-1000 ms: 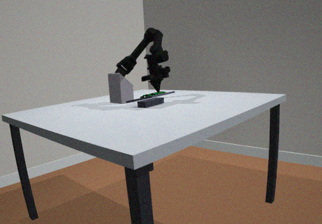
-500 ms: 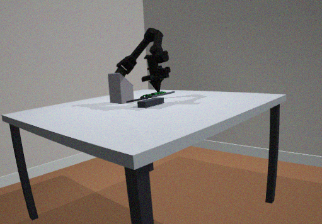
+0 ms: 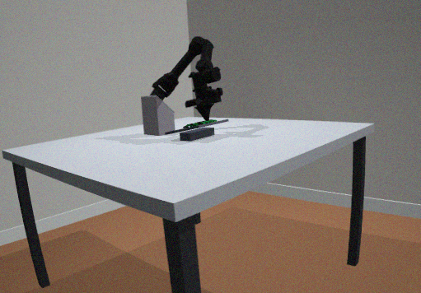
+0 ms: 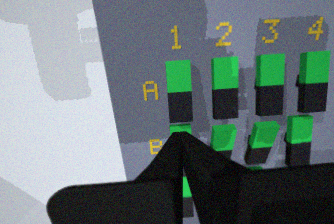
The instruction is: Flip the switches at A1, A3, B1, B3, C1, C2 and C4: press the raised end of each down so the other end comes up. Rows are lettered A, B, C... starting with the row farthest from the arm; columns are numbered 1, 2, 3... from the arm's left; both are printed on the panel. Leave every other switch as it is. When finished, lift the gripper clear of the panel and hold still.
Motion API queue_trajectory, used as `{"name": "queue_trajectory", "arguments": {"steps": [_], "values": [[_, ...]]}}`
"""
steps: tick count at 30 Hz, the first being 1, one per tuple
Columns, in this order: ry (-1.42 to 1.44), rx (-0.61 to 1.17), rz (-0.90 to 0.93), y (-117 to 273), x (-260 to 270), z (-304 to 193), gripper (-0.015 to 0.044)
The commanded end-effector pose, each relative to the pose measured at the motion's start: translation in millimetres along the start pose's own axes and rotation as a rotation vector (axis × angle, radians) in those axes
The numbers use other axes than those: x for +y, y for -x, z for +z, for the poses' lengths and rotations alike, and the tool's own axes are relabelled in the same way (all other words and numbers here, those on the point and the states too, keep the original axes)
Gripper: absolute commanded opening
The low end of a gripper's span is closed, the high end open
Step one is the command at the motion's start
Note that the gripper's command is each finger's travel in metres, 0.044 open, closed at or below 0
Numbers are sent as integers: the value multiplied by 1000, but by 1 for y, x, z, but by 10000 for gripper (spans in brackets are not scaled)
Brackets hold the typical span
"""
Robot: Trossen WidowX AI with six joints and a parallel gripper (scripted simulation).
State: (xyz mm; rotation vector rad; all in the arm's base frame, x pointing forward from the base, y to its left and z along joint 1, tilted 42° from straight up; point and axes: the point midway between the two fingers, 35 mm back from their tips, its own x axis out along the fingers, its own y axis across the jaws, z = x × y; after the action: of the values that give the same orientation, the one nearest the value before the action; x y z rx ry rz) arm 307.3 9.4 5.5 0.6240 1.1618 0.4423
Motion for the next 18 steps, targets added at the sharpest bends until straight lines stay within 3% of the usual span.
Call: {"name": "queue_trajectory", "arguments": {"steps": [1, 5, 11, 18], "values": [[0, -3, -3, 11, -1, 0, 0], [-5, -21, -8, 62, -1, -3, 0], [-9, -23, -11, 65, -6, -3, 0], [-5, -23, -11, 65, -53, -4, 0]]}}
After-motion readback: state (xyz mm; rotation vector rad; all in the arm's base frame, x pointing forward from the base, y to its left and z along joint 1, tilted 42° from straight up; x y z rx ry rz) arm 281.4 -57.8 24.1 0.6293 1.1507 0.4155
